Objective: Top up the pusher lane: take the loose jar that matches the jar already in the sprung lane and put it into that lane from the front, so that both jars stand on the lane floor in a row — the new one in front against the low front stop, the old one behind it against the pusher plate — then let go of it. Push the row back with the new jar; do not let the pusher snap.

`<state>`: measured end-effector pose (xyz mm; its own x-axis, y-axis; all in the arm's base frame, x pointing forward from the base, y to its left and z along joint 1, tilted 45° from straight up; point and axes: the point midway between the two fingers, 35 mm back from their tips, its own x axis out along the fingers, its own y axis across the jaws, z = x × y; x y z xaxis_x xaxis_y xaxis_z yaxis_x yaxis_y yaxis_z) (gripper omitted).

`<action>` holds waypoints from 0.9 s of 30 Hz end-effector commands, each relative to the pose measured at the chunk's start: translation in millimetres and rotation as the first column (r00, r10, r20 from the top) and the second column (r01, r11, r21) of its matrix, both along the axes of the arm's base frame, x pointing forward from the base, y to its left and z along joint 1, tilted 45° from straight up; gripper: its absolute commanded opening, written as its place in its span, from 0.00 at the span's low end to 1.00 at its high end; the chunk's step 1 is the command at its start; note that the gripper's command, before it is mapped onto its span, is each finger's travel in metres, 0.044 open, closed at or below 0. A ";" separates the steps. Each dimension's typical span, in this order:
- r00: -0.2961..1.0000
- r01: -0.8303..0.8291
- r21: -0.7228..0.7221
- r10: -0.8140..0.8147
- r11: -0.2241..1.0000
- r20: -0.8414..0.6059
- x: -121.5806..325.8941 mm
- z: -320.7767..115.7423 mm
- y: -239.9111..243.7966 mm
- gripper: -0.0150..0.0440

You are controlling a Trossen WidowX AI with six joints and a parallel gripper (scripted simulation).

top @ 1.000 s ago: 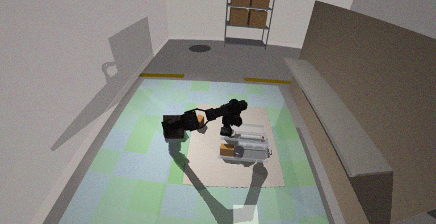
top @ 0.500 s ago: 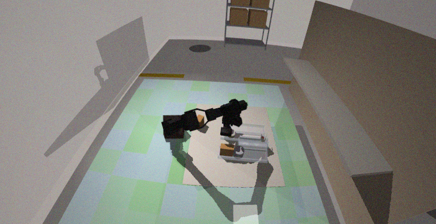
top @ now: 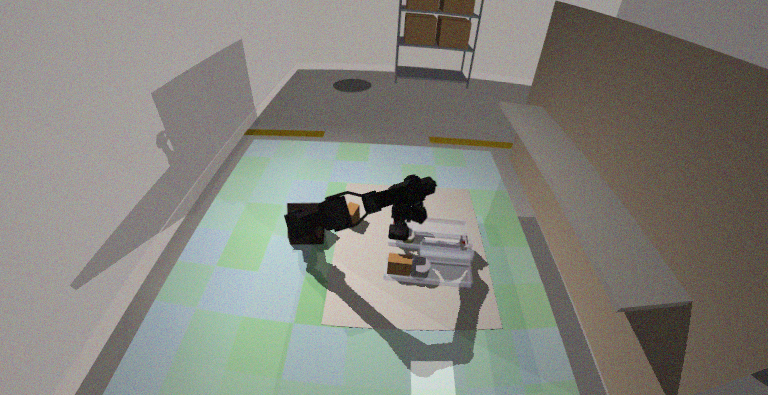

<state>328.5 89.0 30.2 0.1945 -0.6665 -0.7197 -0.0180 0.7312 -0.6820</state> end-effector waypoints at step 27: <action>1.000 -0.006 -0.002 0.006 1.000 0.027 9.3 0.0 -1.8 0.25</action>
<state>332.3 88.1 29.0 0.1980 -0.6630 -0.7220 -0.0170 0.7341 -0.6788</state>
